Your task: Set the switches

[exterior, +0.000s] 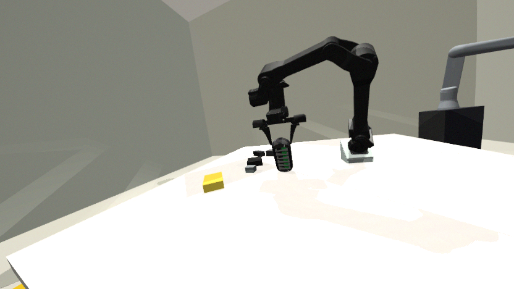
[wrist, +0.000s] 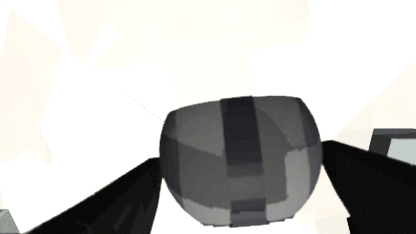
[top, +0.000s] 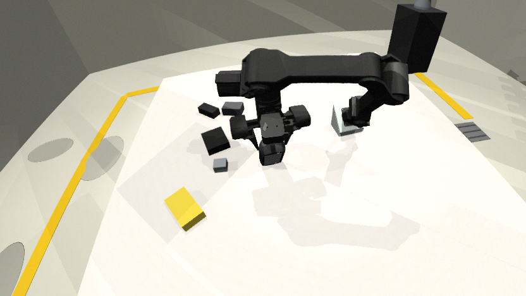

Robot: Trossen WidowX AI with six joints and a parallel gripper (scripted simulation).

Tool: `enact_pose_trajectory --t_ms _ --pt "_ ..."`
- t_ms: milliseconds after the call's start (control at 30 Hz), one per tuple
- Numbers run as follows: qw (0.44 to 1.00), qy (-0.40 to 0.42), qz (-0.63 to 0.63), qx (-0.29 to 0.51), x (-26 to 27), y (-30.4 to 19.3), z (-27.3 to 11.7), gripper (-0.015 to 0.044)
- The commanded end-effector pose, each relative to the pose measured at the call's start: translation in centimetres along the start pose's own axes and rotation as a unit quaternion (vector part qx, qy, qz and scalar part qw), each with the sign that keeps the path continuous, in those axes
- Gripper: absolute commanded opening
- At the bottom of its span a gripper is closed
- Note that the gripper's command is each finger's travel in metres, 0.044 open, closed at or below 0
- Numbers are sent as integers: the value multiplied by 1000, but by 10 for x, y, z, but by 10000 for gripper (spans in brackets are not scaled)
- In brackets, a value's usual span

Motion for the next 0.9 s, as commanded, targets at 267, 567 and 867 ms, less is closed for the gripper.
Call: enact_pose_trajectory --t_ms 267,567,867 --pt "1000 8 2 4 2 -13 1 338" --pt "1000 8 2 5 4 -20 -1 338" --pt "1000 8 2 5 6 -27 -2 338"
Point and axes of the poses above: the point midway between the two fingers, 35 mm back from their tips, its own z axis out along the fingers, its own x axis across the jaws, y = z × x, the point moved 8 cm from there along -z, back along the fingers, and after that the axes turned 15 degrees about -z, right-handed, at the moved point
